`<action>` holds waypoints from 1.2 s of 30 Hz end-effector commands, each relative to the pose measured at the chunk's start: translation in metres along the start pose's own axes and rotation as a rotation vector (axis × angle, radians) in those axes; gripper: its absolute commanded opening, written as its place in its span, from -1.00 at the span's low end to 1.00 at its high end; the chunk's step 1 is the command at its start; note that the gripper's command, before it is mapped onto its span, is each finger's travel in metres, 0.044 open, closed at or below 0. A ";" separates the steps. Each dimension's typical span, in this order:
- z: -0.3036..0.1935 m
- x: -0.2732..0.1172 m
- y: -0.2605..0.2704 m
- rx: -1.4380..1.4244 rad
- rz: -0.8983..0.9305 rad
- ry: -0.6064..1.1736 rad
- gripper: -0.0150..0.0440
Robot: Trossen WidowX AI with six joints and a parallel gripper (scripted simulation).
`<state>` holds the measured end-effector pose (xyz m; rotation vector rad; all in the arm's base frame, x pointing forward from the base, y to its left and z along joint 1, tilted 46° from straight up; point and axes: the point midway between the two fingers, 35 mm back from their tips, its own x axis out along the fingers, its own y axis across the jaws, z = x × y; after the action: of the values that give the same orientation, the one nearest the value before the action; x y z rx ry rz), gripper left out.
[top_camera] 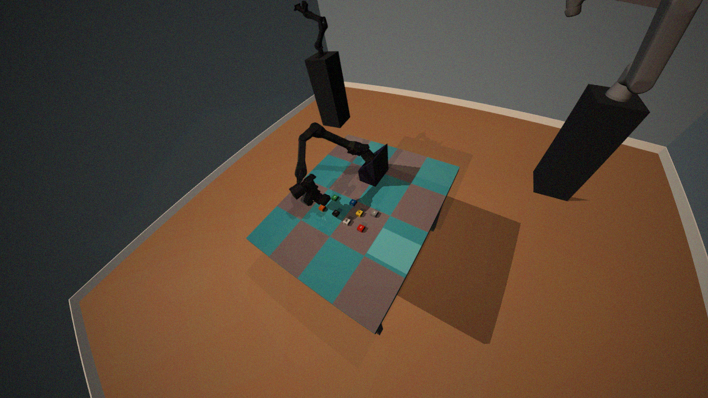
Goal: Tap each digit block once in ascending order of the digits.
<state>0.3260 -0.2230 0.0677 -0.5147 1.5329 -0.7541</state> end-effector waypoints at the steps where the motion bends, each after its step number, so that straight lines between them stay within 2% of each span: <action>1: 0.004 -0.058 -0.001 0.007 -0.004 -0.022 -0.42; 3: 0.002 -0.071 -0.001 0.006 -0.005 -0.022 -0.42; 9: 0.008 -0.071 0.012 0.006 0.001 -0.024 -0.42; 17: 0.034 -0.077 0.148 0.002 0.035 -0.027 -0.42; 25: 0.011 -0.074 0.281 0.007 0.013 -0.023 -0.42; 34: 0.007 -0.073 0.290 0.008 0.009 -0.024 -0.42; 36: 0.009 -0.059 0.291 0.008 0.010 -0.024 -0.42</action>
<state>0.3727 0.0257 -0.0916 -0.5175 1.5112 -0.7372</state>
